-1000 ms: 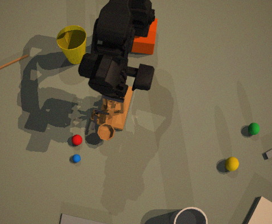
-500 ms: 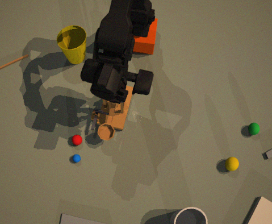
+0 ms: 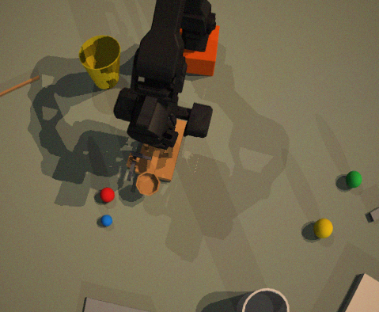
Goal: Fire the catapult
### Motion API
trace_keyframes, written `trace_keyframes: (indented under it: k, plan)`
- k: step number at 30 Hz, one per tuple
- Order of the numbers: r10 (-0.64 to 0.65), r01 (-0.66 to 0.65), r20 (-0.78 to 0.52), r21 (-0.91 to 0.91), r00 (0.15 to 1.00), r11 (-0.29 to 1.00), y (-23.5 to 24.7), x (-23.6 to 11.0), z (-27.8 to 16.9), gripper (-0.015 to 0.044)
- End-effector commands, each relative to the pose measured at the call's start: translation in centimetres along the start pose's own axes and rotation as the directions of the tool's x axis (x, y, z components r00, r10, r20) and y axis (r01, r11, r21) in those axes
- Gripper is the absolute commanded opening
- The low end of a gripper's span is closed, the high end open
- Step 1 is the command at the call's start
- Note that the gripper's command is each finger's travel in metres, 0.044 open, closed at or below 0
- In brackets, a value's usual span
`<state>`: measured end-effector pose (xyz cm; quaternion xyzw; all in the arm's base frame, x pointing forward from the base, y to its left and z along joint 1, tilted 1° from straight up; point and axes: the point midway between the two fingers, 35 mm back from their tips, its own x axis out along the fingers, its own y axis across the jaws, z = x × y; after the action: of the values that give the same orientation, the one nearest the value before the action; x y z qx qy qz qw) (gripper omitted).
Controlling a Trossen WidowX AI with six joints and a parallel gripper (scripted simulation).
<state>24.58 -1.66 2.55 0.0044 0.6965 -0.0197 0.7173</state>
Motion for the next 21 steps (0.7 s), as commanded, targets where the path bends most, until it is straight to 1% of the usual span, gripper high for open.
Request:
trace_keyframes:
  k: [1,8,13,21]
  plan:
    - [-0.004,0.003,-0.010,-0.005,1.000,1.000,-0.1,1.0,-0.3,0.0440]
    - [-0.004,0.004,-0.010,-0.005,1.000,1.000,-0.1,2.0,-0.4,0.0440]
    - [-0.004,0.004,-0.010,-0.005,1.000,1.000,-0.1,2.1,-0.4,0.0440]
    - [0.000,0.000,-0.004,0.001,1.000,1.000,0.0,1.8,-0.2,0.0230]
